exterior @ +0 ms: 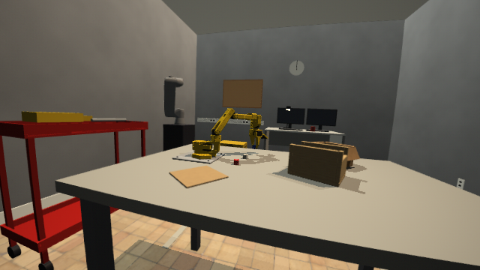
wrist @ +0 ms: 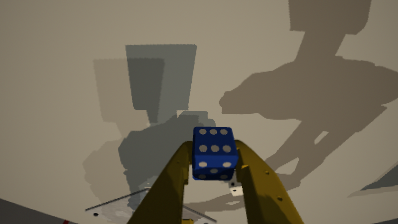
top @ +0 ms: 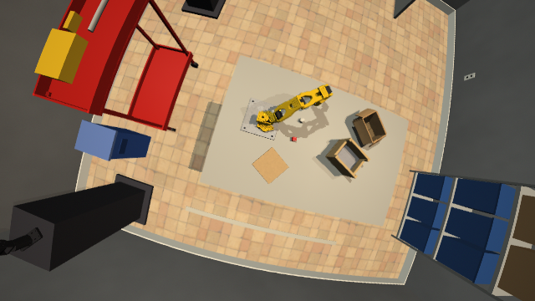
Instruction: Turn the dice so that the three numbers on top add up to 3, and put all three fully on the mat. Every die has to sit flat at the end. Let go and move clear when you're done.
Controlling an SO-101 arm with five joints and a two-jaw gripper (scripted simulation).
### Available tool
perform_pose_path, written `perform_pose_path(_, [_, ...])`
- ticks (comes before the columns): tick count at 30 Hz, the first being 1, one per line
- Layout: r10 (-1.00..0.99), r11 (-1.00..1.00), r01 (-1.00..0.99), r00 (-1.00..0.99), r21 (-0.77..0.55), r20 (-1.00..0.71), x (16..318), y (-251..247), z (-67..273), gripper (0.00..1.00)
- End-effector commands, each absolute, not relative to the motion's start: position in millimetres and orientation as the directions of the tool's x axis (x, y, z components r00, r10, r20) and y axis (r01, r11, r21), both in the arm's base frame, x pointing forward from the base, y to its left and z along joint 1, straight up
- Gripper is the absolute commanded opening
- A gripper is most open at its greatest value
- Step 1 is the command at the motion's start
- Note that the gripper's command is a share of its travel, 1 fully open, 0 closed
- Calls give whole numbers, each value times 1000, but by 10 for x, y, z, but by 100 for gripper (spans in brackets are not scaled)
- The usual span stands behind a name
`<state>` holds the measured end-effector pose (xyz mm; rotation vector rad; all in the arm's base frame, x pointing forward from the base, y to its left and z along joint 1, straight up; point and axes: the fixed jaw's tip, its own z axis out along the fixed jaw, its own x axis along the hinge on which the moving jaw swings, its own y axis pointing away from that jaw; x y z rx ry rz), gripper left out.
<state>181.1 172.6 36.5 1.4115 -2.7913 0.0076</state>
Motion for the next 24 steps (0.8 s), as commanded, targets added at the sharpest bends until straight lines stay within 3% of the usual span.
perform_pose_path(1, [-805,594,-805,-594,-2,-8,1801,1750,499,0])
perform_pose_path(24, [-805,594,-805,-594,-4,-20,1809,1761,528,0])
